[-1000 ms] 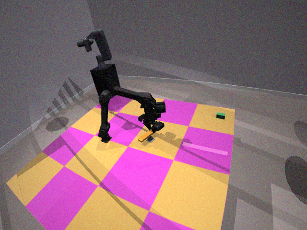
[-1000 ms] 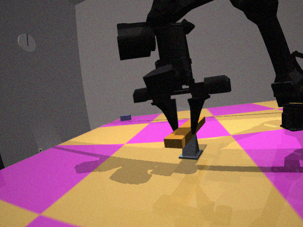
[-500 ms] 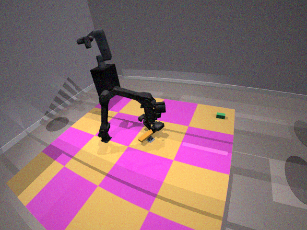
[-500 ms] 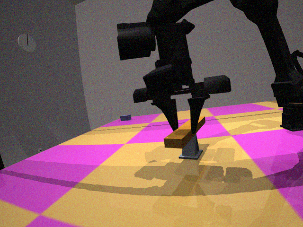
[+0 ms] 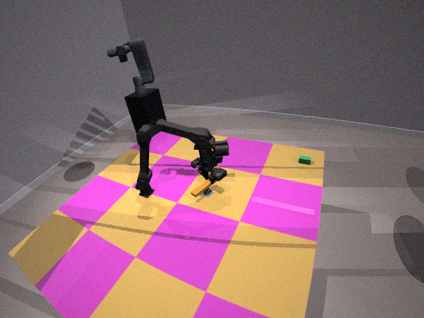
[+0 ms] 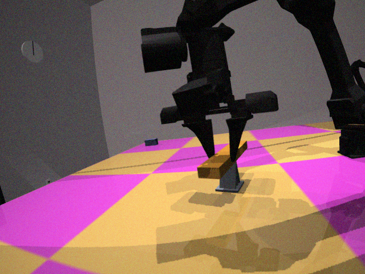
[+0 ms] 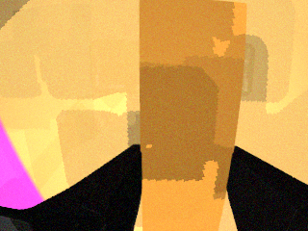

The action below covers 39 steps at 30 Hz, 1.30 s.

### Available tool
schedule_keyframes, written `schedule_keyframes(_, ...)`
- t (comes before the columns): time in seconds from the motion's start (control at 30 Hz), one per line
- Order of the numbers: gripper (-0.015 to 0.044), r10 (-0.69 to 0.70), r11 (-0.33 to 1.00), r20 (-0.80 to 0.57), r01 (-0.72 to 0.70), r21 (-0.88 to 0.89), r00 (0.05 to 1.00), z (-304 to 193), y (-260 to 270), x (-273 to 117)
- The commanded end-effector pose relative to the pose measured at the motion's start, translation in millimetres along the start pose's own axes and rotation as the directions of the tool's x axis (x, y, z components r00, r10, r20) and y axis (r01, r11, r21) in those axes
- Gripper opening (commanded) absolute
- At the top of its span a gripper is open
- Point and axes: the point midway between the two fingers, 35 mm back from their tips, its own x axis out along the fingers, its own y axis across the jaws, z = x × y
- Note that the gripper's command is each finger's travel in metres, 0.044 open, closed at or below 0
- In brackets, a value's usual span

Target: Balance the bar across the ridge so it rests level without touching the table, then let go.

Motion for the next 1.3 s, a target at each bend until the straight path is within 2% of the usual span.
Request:
schedule_keyframes(0.0, 0.0, -0.001, 1.0, 0.003, 0.001, 0.003, 1.0, 0.7, -0.4, -1.0)
schedule_keyframes(1.23, 0.0, 0.0, 1.0, 0.0, 0.0, 0.0, 1.0, 0.0, 0.0, 0.0)
schedule_keyframes(1.27, 0.0026, 0.0, 1.0, 0.0, 0.0, 0.0, 1.0, 0.0, 0.0, 0.0)
